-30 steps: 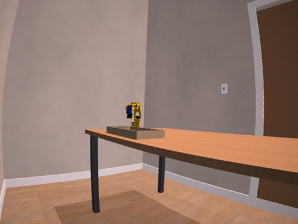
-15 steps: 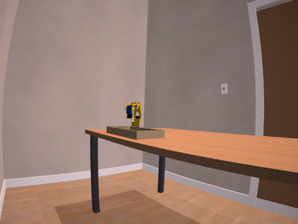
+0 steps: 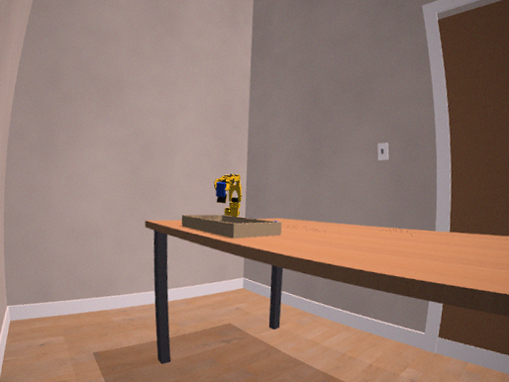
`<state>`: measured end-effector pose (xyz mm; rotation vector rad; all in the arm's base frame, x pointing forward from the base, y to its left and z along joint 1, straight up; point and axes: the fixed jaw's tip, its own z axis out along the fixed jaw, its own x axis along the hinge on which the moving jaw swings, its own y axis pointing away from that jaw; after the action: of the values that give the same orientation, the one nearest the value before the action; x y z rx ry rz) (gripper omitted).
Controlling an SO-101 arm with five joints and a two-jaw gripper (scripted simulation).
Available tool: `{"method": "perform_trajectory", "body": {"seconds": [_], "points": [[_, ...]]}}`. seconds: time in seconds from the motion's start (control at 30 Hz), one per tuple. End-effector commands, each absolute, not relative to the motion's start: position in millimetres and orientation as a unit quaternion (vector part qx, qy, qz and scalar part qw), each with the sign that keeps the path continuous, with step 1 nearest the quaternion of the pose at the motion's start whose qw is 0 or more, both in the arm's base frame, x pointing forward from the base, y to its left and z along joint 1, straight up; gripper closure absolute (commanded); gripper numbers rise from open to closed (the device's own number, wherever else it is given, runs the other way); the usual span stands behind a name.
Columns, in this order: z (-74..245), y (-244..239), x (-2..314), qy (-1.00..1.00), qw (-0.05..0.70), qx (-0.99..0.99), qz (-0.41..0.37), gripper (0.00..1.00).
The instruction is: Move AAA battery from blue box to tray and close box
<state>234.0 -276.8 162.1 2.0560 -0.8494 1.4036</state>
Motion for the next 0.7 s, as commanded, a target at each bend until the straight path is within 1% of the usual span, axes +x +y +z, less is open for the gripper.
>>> {"method": "perform_trajectory", "body": {"seconds": [0.0,0.27,0.67], "points": [[190.7,-277.4,229.6,-0.305,0.270,0.737,0.540,0.80],[179.9,-274.8,227.4,-0.313,0.258,0.756,0.514,0.80],[151.6,-264.8,218.7,-0.333,0.221,0.804,0.441,0.80]]}}
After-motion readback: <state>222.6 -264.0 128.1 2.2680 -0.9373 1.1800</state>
